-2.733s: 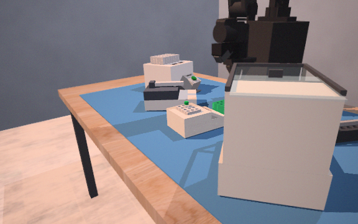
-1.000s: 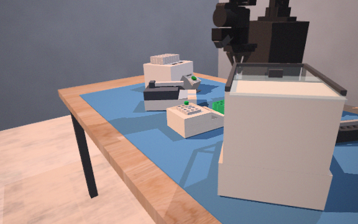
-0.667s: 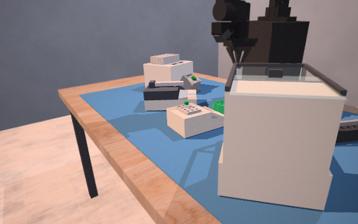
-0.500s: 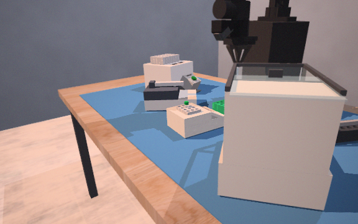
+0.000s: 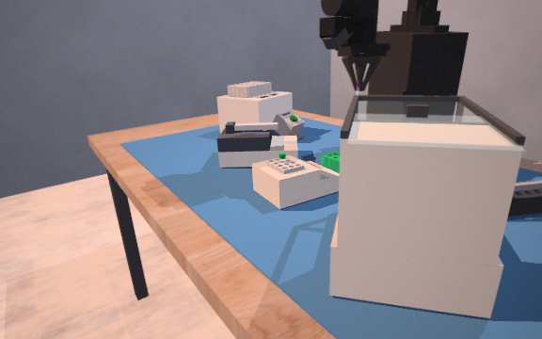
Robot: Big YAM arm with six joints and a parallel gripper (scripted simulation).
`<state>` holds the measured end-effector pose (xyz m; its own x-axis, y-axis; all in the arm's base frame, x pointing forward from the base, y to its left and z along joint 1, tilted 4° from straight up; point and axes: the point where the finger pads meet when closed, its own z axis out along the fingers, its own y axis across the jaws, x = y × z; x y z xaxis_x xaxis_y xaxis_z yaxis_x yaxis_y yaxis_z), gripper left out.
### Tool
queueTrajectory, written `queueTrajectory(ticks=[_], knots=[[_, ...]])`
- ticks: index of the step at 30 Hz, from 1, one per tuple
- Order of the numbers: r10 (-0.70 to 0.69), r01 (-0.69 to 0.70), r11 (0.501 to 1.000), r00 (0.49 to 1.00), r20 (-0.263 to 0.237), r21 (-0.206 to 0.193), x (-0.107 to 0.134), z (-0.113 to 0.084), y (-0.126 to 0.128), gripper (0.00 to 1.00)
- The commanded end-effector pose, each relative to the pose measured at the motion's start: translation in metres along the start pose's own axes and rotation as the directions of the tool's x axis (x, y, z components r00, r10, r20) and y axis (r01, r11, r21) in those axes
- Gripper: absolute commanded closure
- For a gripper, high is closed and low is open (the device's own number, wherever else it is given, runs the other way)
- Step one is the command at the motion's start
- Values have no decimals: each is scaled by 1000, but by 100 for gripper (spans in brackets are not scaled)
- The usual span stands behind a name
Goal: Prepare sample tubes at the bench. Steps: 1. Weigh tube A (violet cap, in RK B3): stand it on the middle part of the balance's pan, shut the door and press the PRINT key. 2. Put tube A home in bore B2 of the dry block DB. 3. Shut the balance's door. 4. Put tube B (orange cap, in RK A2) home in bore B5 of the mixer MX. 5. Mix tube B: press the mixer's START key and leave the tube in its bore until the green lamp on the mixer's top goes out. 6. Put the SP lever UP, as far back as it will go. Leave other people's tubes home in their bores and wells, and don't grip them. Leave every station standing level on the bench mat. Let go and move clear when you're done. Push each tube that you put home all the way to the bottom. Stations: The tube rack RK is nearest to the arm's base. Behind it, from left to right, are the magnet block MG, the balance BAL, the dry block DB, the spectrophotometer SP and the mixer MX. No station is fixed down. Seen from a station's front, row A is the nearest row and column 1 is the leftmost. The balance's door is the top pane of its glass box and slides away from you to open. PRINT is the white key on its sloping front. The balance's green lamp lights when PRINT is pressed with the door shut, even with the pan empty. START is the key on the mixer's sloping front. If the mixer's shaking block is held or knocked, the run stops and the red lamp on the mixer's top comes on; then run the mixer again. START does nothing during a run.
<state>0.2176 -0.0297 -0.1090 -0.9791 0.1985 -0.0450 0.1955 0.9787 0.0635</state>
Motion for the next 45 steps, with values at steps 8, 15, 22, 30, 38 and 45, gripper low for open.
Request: queueTrajectory(ticks=[8,15,22,30,38,45], knots=[[0,0,1000,1000,-7,-1,1,-18,-3,91],[-2,2,1000,1000,14,-1,-12,-31,-3,91],[-2,2,1000,1000,18,-1,-14,-43,-3,91],[-2,2,1000,1000,21,-1,-16,-57,-3,91],[-2,2,1000,1000,23,-1,-17,-68,-3,91],[-3,3,1000,1000,26,-1,-19,-81,-3,91]])
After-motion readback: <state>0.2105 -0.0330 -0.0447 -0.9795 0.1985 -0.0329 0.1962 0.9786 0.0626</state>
